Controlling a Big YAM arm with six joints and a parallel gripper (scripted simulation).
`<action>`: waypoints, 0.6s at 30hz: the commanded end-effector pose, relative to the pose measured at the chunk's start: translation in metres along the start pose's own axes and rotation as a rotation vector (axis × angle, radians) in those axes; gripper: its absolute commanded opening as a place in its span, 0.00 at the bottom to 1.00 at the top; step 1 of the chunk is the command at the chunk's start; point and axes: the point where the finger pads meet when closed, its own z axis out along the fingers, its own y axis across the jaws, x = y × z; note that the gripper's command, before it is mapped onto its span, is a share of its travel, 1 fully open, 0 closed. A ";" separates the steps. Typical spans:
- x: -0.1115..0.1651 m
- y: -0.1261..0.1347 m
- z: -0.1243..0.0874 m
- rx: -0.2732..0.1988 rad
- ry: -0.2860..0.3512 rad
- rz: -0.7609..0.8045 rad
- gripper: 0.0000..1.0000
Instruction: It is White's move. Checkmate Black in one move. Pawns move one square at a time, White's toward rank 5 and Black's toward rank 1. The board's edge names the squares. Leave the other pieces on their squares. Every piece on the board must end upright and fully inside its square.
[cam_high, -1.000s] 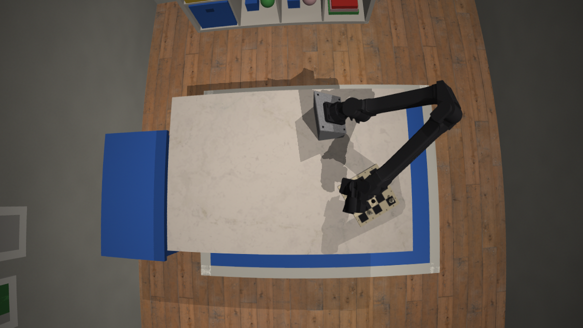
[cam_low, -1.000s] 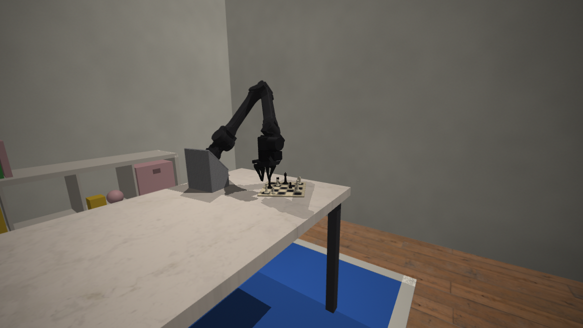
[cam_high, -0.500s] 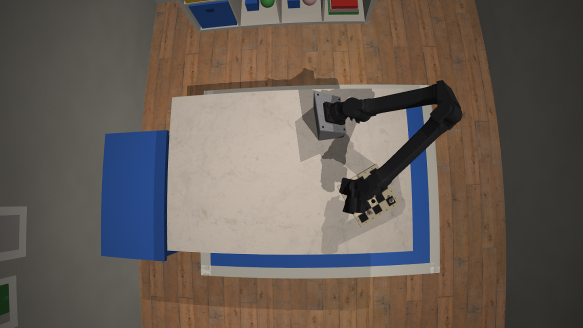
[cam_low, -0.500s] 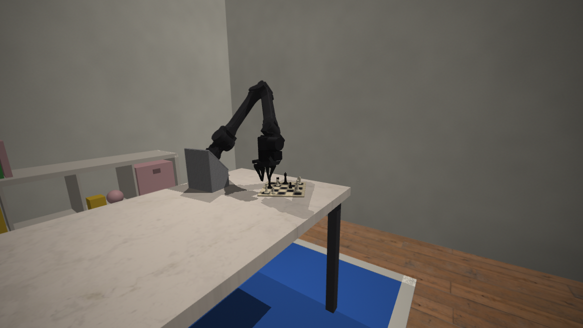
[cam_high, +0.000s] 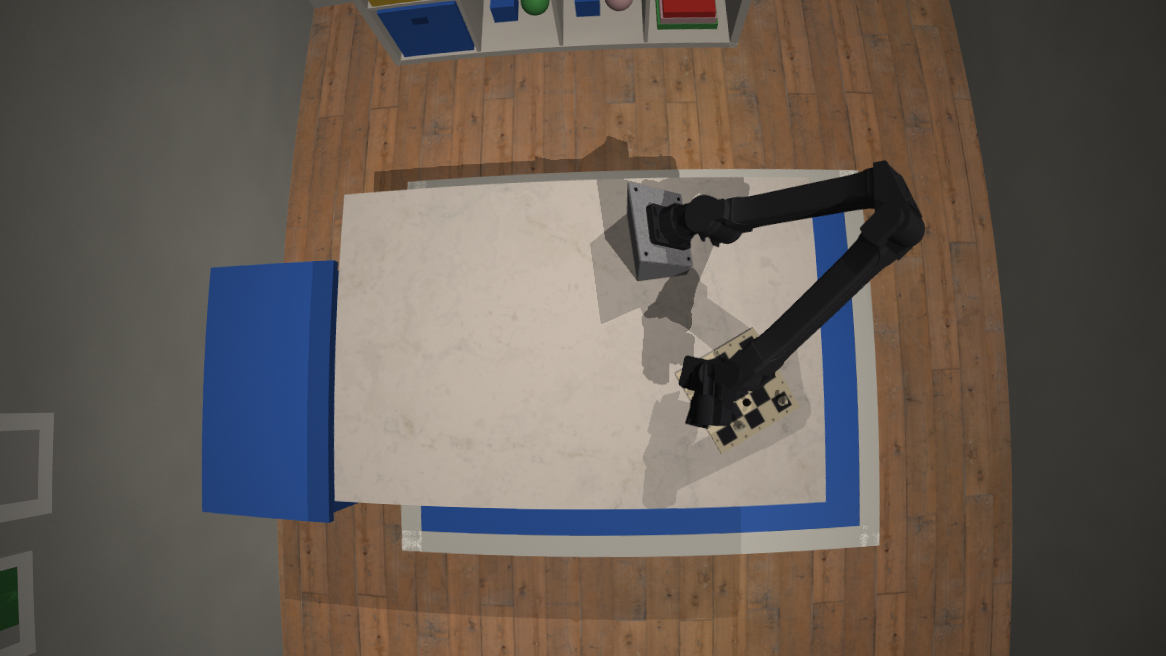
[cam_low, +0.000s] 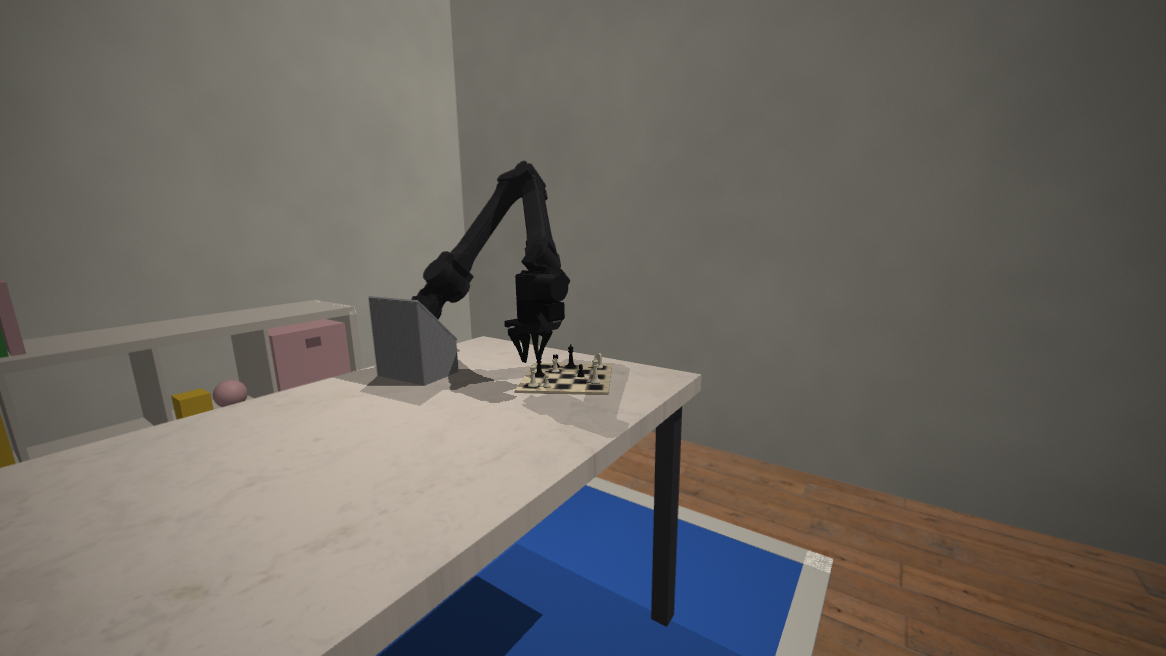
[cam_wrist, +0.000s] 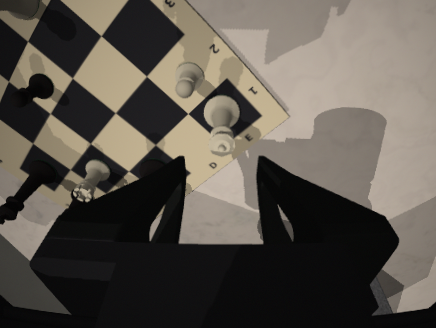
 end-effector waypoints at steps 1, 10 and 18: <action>-0.002 0.003 0.009 0.001 0.008 -0.008 0.40; 0.001 0.002 0.026 0.002 0.012 -0.004 0.40; 0.000 0.003 0.041 0.001 0.009 -0.007 0.40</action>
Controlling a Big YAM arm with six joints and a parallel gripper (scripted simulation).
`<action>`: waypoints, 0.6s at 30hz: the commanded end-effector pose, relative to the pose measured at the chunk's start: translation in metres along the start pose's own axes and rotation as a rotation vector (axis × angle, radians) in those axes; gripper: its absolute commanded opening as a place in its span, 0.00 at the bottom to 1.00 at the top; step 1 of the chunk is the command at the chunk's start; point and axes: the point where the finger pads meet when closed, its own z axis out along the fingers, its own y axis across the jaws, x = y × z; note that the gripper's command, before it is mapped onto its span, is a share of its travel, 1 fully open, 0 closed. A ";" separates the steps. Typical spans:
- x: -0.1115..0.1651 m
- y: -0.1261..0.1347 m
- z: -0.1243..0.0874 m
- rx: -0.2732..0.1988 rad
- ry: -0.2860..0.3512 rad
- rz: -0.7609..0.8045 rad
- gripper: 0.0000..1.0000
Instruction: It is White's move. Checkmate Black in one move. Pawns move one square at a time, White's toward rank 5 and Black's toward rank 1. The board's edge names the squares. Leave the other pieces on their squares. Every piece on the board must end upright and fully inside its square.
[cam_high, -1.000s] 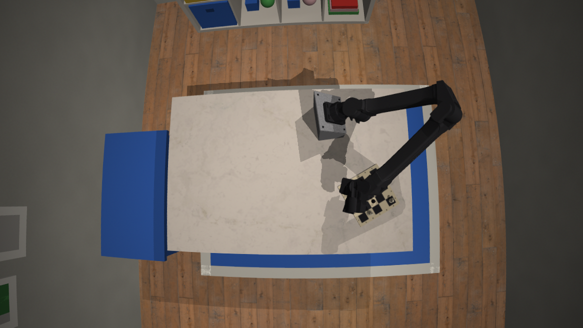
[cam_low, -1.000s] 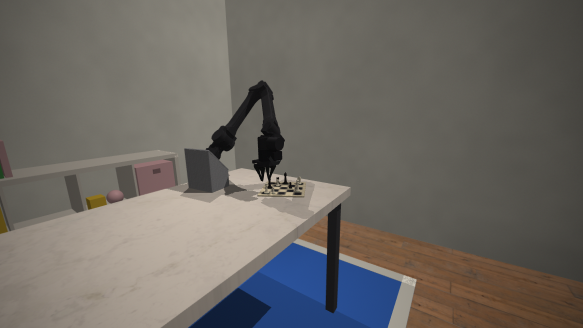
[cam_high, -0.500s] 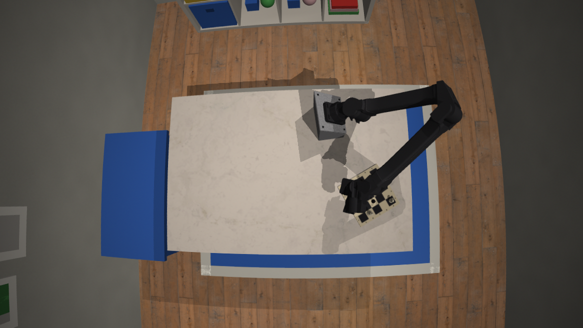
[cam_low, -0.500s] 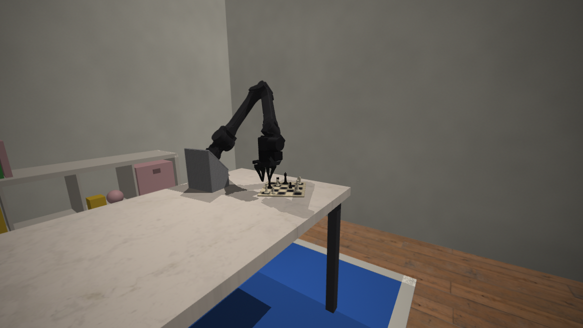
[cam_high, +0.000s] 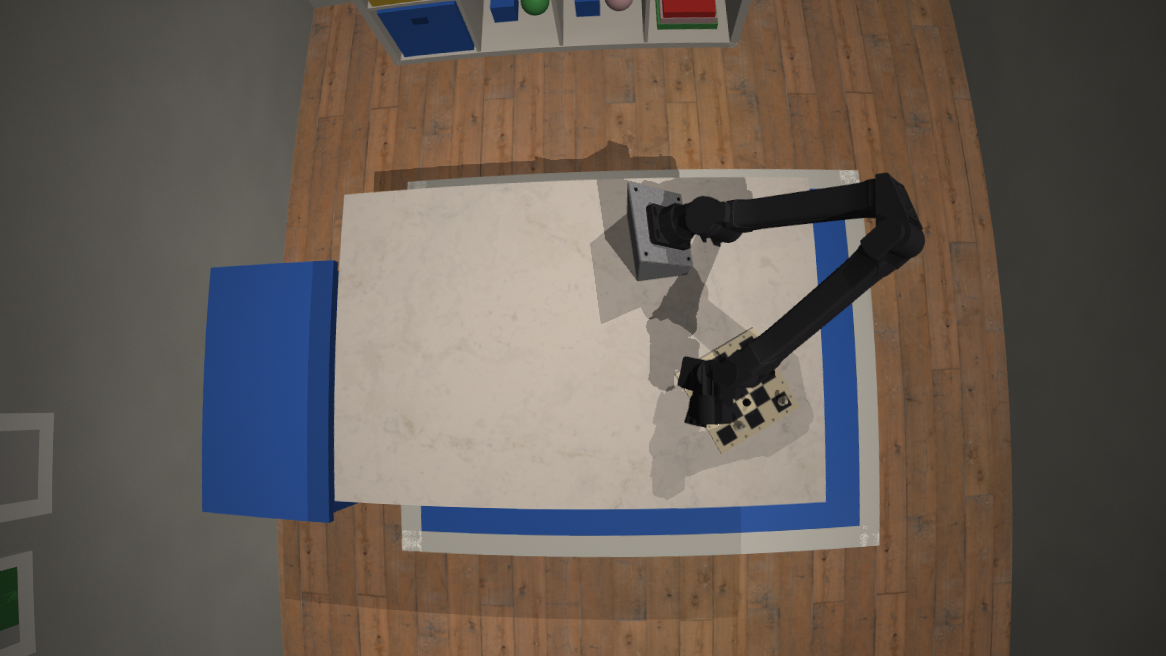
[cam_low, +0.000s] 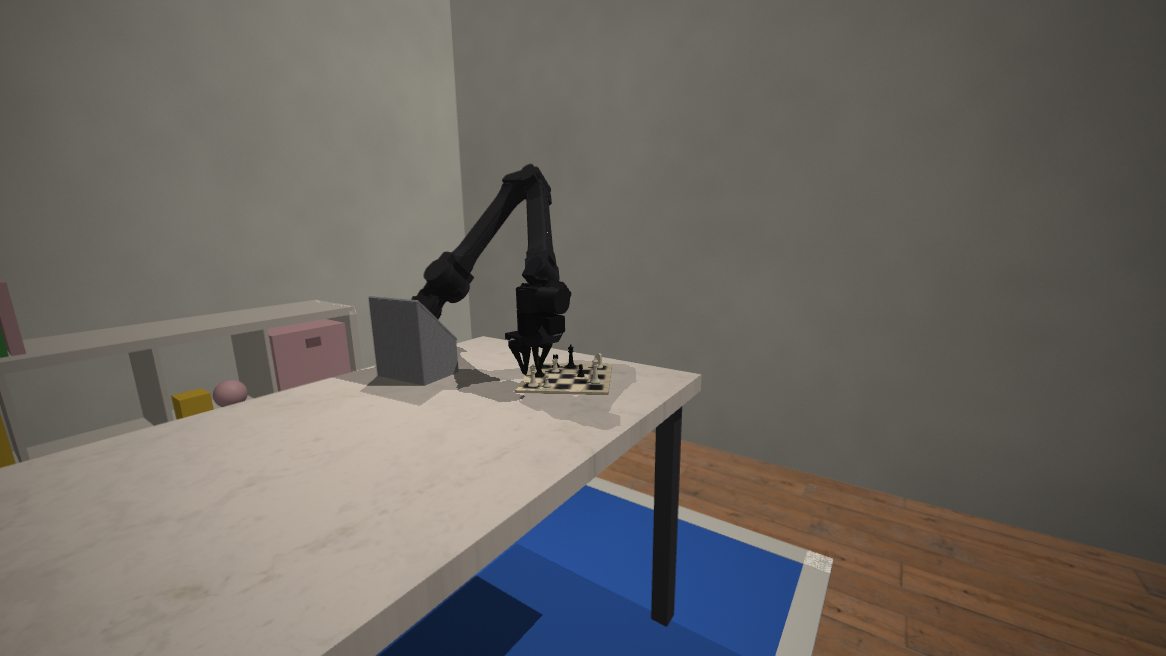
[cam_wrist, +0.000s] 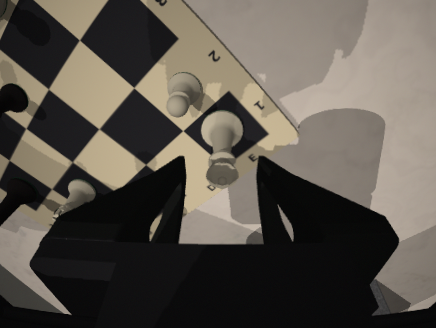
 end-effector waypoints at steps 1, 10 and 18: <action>-0.001 0.002 0.013 0.001 0.008 0.005 0.40; -0.004 0.004 0.015 0.000 0.003 -0.001 0.40; -0.004 0.005 0.014 0.000 0.002 -0.005 0.40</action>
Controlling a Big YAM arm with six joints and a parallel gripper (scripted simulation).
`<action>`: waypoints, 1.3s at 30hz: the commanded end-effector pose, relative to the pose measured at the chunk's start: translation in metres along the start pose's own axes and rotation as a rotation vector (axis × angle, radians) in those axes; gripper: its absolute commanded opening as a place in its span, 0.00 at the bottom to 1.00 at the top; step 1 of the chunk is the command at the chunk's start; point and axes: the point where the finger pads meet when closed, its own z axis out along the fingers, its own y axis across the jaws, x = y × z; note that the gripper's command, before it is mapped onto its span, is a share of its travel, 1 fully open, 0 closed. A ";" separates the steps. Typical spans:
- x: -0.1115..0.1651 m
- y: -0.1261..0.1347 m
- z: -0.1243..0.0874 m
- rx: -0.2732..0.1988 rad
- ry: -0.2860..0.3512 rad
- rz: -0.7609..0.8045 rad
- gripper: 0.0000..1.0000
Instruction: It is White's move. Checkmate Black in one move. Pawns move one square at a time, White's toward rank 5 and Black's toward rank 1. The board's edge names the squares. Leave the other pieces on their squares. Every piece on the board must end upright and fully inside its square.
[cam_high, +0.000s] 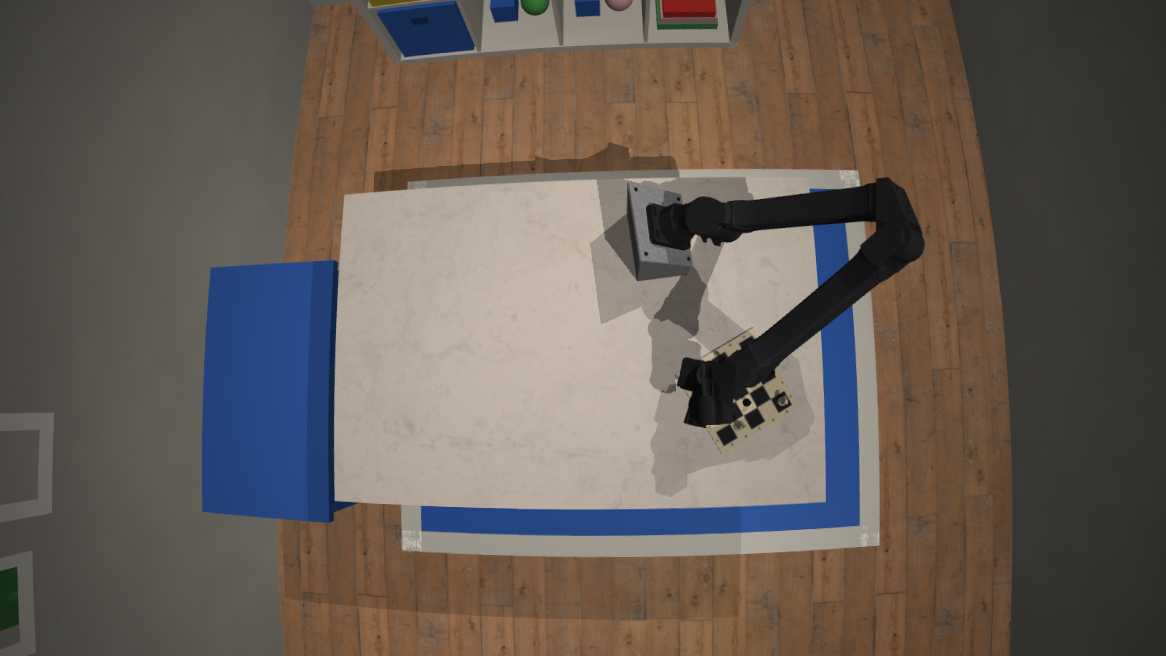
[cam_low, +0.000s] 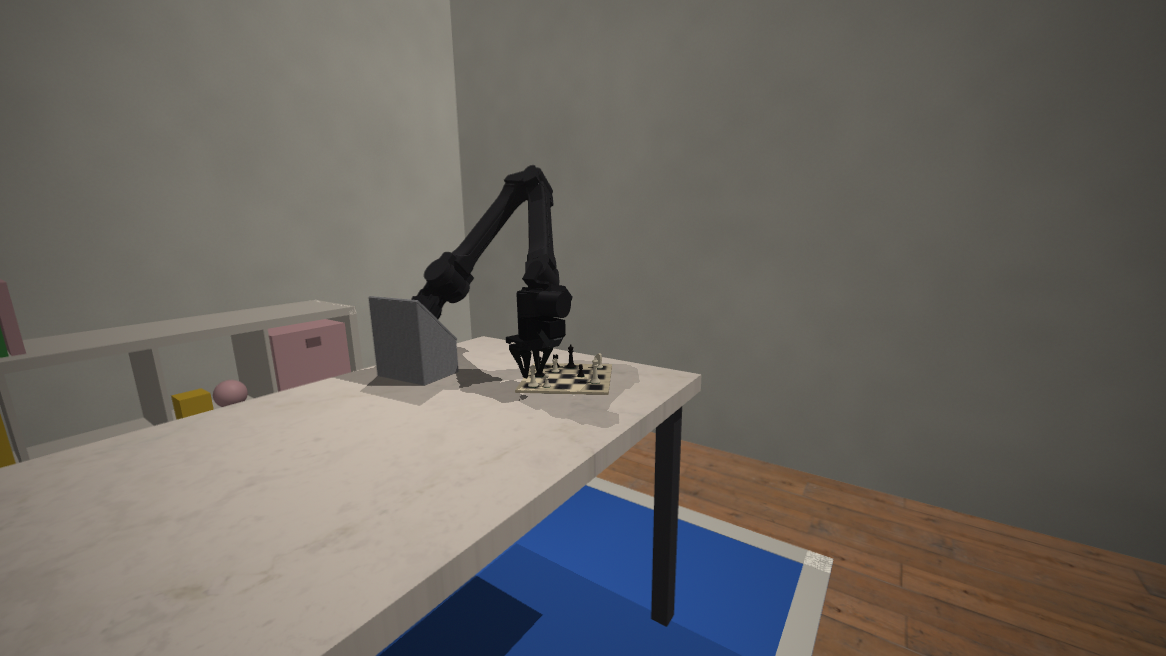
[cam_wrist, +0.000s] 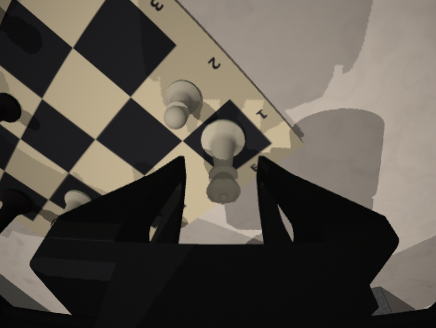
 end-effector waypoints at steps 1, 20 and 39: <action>-0.002 0.004 0.005 0.000 0.004 -0.013 0.40; -0.002 0.004 0.005 0.000 0.004 -0.013 0.40; -0.002 0.004 0.005 0.000 0.004 -0.013 0.00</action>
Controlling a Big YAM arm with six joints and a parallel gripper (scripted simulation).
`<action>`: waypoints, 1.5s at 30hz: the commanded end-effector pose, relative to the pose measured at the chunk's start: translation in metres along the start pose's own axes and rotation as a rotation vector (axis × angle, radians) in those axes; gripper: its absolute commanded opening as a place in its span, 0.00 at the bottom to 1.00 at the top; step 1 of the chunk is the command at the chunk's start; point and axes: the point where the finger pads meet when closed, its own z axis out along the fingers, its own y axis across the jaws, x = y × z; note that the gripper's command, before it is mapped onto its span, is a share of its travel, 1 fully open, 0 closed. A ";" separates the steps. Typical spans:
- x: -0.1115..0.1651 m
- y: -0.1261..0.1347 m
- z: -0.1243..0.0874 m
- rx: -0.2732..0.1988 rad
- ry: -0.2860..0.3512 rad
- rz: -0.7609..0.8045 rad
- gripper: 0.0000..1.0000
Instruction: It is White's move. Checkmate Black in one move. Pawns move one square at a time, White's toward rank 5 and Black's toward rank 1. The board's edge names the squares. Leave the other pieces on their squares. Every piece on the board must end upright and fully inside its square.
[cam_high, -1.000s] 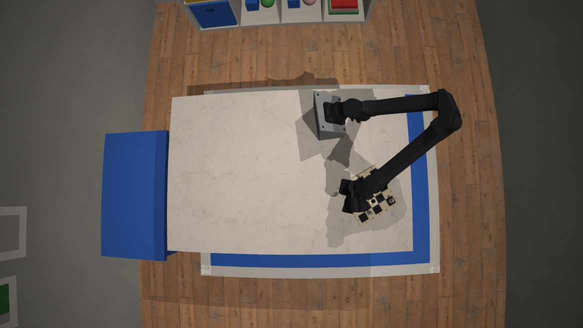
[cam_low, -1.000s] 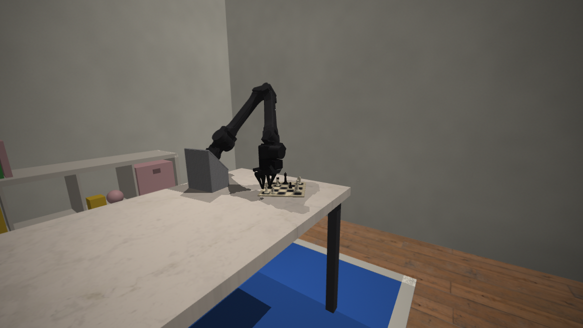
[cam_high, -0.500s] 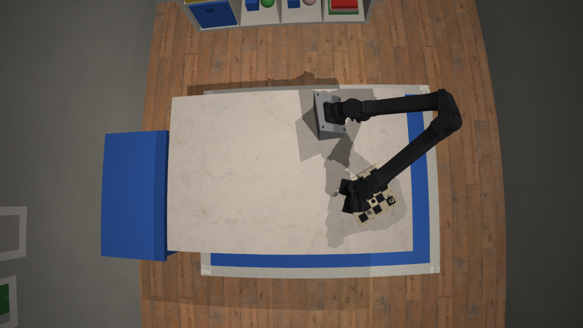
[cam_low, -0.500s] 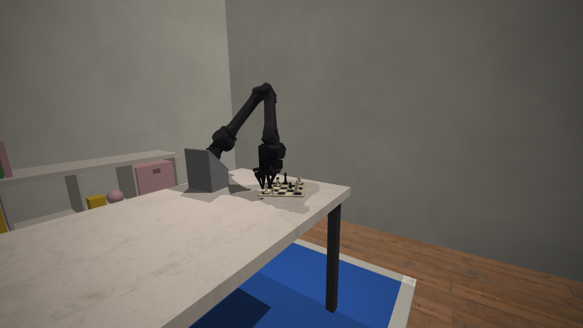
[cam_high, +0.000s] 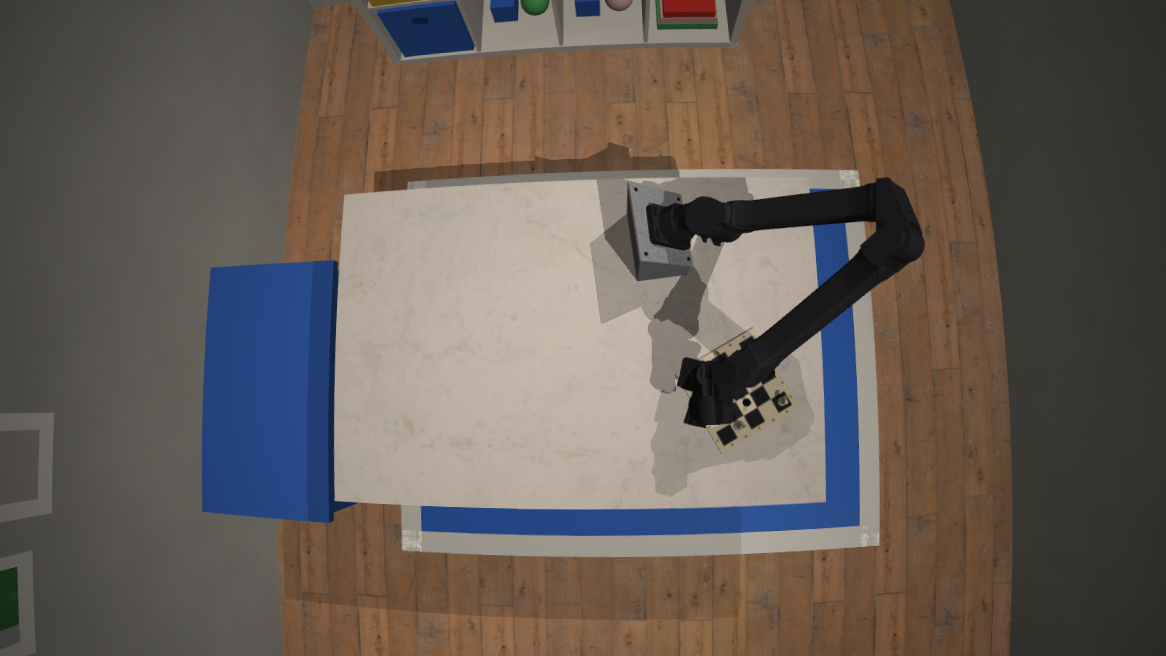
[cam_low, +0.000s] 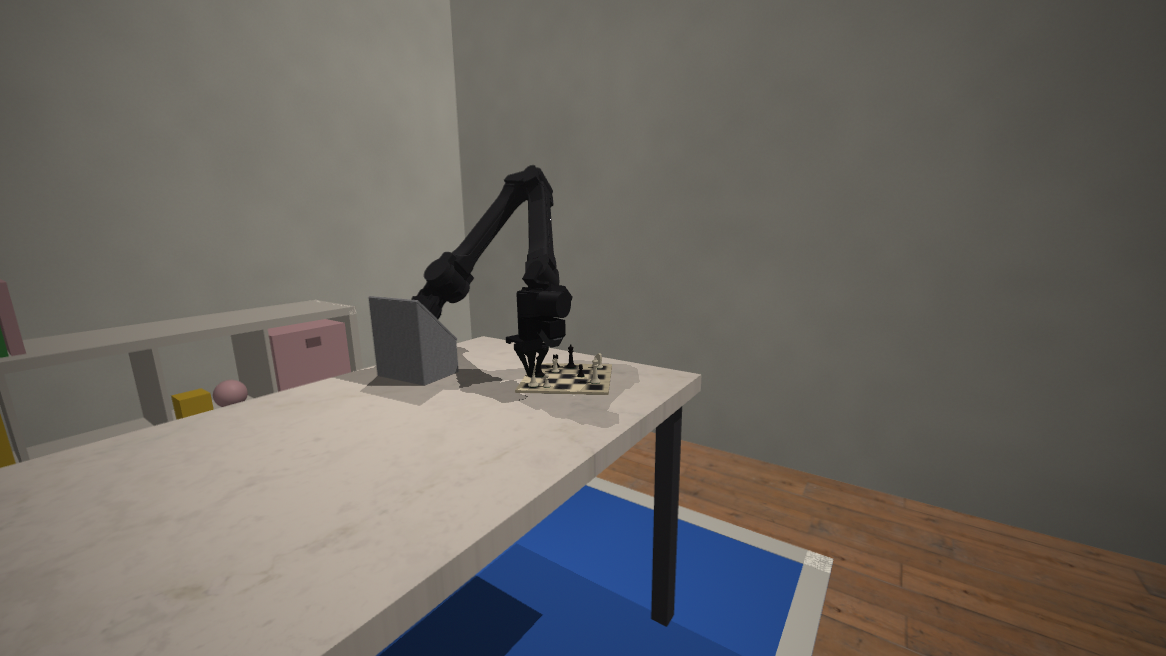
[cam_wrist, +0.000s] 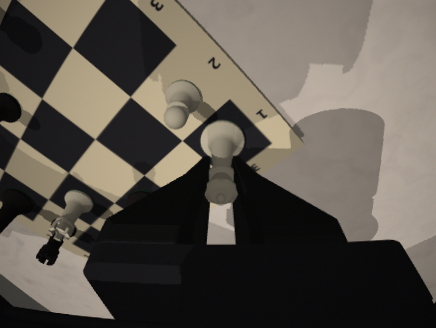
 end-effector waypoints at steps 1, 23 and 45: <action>-0.002 0.004 0.005 0.000 0.004 -0.014 0.00; -0.001 0.005 0.003 0.001 0.006 -0.017 0.00; -0.014 0.005 -0.113 -0.003 -0.035 -0.020 0.00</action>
